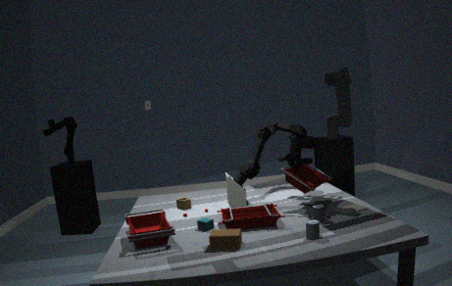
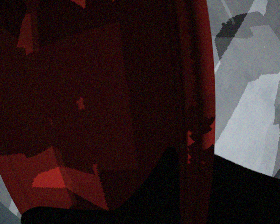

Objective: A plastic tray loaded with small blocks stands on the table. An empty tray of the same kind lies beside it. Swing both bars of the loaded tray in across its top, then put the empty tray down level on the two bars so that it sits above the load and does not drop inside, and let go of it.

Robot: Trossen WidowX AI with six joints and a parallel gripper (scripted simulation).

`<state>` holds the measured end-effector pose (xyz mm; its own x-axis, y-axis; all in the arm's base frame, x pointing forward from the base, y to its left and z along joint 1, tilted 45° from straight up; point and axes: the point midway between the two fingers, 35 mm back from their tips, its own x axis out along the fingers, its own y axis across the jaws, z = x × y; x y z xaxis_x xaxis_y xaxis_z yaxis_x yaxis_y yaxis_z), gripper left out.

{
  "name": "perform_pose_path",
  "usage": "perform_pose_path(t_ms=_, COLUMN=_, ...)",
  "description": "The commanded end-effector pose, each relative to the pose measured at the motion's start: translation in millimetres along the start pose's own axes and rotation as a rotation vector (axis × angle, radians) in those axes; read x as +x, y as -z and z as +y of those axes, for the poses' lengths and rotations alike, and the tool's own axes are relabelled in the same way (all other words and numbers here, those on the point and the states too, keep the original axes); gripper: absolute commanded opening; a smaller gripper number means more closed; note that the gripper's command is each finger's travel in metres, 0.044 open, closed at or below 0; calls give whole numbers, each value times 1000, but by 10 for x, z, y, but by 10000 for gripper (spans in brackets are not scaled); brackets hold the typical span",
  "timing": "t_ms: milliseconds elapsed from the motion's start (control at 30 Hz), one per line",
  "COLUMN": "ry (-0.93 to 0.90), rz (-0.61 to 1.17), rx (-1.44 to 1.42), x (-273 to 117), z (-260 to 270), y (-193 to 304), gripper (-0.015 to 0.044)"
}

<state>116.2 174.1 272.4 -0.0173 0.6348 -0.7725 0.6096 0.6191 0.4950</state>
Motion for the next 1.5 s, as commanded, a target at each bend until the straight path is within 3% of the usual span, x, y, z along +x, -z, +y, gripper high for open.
perform_pose_path(t_ms=0, ry=-17, rz=-19, rx=31, x=-29, z=112, y=-141, gripper=0)
perform_pose_path(t_ms=733, ry=34, rz=-49, rx=260, x=97, z=273, y=-1038, gripper=0)
perform_pose_path(t_ms=1467, ry=49, rz=-34, rx=498, x=122, z=101, y=-2012, gripper=0)
